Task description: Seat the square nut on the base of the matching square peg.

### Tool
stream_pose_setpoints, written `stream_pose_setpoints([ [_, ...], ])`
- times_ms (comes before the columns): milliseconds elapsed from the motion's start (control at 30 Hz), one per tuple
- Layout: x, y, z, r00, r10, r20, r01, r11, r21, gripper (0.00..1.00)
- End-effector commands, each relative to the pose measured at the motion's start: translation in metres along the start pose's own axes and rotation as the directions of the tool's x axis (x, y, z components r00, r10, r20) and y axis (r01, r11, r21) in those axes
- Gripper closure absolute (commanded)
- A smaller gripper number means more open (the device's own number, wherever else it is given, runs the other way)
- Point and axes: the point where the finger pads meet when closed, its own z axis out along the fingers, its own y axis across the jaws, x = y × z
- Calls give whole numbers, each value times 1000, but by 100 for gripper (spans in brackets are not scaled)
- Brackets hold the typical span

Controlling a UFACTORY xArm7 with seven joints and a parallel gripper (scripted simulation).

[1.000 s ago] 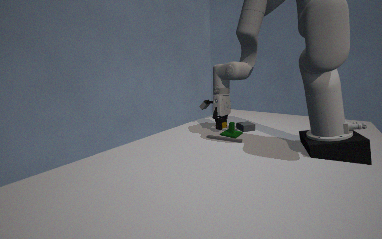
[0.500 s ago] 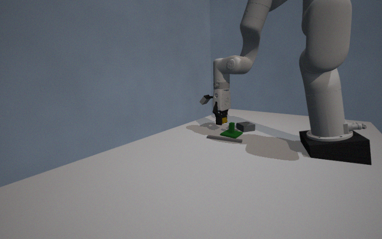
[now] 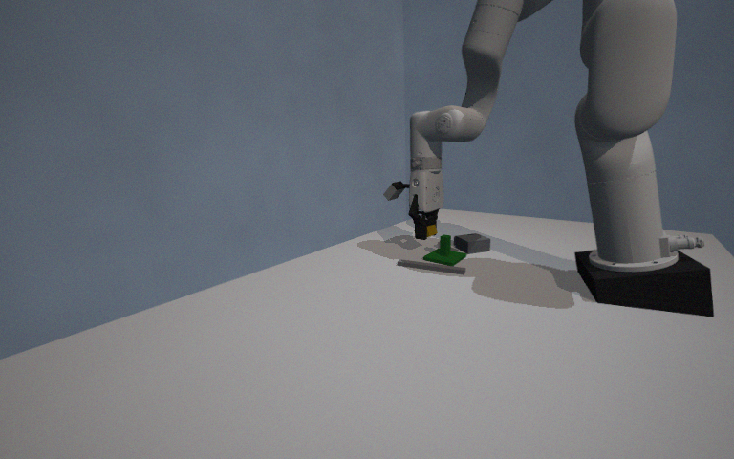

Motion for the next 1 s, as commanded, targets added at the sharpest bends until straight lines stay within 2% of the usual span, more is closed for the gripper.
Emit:
stream_pose_setpoints([
  [0, 2, 0, -1, 1000, 0, -8, 0, 1000, 0, 100],
  [367, 2, 1, 0, 1000, 1, -30, -1, 1000, -2, 100],
  [967, 4, 3, 0, 993, 2, -116, -3, 1000, -7, 100],
])
